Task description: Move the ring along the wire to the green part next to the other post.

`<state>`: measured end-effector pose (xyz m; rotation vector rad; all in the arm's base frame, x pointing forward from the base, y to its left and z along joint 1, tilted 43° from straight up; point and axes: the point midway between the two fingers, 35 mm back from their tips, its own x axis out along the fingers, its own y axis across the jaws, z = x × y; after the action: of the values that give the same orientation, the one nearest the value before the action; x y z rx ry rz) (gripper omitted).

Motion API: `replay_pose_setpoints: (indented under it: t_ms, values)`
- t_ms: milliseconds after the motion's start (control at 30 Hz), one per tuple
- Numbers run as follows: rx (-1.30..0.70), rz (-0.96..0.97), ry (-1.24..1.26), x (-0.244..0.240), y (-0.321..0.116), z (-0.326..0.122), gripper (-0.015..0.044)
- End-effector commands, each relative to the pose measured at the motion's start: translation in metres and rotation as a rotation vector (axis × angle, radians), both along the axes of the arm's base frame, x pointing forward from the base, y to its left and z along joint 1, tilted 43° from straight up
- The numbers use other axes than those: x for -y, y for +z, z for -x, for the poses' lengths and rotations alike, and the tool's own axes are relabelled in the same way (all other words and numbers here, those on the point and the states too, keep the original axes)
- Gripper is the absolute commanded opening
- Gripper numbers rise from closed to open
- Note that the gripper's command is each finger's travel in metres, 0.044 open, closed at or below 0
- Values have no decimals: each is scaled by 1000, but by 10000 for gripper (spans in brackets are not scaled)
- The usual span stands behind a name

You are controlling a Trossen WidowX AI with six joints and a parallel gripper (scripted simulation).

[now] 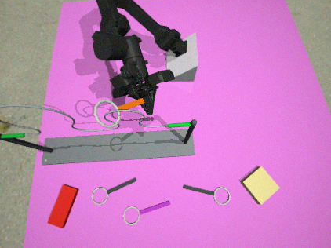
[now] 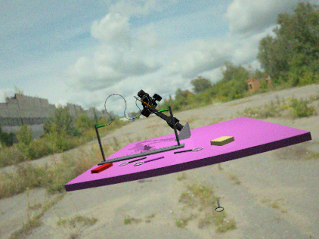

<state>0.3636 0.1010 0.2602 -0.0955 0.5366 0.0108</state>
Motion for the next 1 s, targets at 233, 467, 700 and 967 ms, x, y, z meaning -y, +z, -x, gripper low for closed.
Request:
replay_pose_setpoints:
  t_ms: [233,467,700,967]
  values:
    - [36,242,6,18,3,-2,-150]
    - [58,393,10,28,7,-4,-150]
    - [80,545,15,38,12,-6,-150]
    - [106,718,21,48,20,-7,-150]
